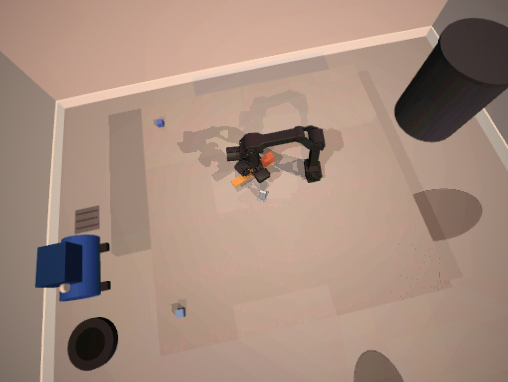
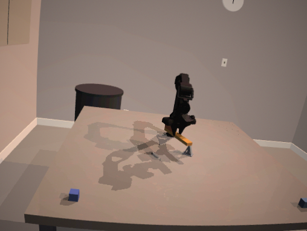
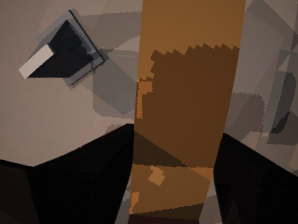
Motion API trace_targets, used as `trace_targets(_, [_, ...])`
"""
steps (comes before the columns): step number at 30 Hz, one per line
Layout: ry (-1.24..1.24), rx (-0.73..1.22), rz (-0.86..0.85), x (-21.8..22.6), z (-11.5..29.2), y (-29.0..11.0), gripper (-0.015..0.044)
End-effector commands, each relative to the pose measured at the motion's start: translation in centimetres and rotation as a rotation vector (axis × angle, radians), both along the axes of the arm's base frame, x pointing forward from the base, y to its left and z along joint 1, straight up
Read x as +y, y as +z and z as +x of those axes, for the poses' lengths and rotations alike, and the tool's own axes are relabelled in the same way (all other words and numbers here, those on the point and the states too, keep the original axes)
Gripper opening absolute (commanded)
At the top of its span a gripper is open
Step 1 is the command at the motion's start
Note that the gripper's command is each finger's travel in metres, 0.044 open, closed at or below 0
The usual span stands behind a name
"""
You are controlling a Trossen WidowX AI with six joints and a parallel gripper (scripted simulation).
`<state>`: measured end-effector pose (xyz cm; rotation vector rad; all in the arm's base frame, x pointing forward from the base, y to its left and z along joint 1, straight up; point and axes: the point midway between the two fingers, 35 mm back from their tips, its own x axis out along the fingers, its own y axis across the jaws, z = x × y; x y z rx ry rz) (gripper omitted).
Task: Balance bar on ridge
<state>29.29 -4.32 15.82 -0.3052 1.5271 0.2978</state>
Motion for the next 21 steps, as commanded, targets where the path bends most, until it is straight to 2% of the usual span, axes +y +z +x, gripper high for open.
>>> trace_targets(1, [0.106, -0.006, -0.005, 1.5, 0.4, 0.3, 0.0000])
trace_targets(21, [0.556, -0.007, -0.009, 9.1, 0.3, 0.4, 0.0000])
